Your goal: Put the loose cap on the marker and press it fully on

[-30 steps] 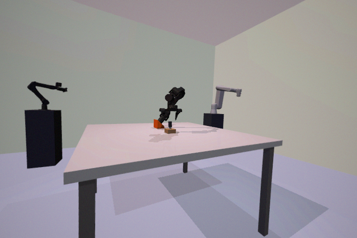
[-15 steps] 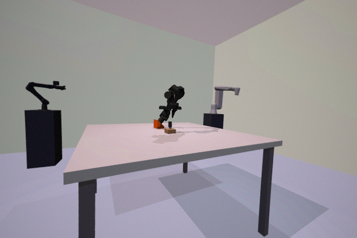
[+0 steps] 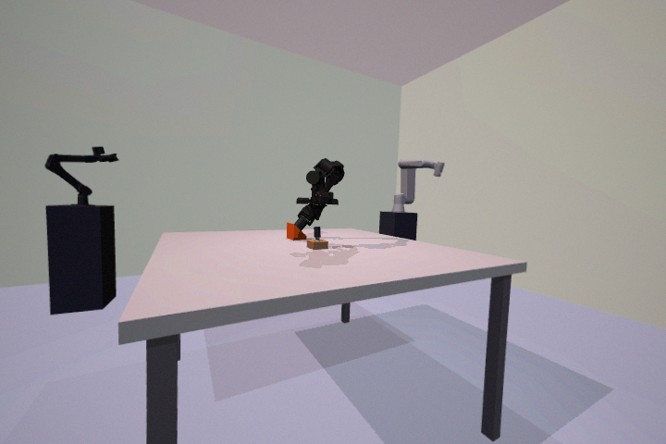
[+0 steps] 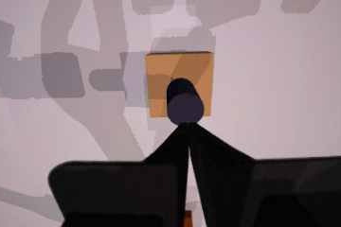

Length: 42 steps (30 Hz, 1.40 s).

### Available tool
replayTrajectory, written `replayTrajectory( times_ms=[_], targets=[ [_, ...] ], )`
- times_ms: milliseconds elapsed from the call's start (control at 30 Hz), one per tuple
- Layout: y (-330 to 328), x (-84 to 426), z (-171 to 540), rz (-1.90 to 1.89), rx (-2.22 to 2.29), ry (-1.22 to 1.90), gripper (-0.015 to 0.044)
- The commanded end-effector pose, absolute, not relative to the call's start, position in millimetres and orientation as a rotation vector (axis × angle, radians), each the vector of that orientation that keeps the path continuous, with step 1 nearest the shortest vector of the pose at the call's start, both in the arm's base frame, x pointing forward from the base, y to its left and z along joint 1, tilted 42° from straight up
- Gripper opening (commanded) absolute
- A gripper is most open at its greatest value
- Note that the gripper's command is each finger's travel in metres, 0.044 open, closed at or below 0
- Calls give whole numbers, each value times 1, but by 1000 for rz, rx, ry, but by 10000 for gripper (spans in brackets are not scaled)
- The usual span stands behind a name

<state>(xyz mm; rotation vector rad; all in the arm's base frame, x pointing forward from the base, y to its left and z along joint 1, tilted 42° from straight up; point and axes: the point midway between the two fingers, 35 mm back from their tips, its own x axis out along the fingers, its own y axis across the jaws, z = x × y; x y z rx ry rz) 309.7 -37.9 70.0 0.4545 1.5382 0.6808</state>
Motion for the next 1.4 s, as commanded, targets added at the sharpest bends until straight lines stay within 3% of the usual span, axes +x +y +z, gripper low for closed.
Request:
replayTrajectory(
  times_ms=[0,933,1367],
  targets=[
    [-37,310,69,683,450,1537,0],
    [-11,306,40,684,451,1536,0],
    [-28,313,57,660,457,1525,0]
  ],
)
